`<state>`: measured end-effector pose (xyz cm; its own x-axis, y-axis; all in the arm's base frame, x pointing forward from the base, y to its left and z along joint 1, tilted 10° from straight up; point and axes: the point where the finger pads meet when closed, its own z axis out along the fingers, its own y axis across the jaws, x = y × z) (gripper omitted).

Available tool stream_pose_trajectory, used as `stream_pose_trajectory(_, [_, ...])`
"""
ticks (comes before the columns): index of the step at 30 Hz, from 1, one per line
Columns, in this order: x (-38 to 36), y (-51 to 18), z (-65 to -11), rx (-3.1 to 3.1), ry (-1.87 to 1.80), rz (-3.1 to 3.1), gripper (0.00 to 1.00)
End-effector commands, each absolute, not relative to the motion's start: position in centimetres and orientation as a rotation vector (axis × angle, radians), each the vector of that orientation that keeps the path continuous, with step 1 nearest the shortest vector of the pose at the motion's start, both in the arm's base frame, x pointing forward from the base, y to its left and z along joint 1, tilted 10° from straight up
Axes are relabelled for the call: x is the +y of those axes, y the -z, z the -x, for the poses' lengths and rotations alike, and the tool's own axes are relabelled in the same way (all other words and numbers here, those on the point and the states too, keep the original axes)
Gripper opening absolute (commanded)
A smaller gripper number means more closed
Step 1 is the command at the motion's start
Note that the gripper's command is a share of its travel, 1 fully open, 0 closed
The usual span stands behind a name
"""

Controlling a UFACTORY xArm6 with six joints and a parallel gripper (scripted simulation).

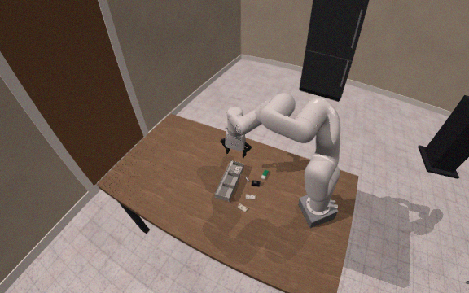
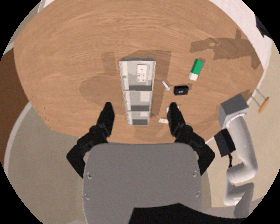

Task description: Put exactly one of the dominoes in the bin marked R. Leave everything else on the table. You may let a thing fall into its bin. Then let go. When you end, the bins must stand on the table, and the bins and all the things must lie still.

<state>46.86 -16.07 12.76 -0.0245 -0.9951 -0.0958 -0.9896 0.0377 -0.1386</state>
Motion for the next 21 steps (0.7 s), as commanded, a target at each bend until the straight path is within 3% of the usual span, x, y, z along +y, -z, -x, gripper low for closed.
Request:
stream_pose_trajectory(1, [-16.3,-15.3,-46.6,2.135,0.054,2.070,1.00])
stream_pose_trajectory(21, [-16.6,-18.7,-46.1,2.135,0.054,2.070,1.00])
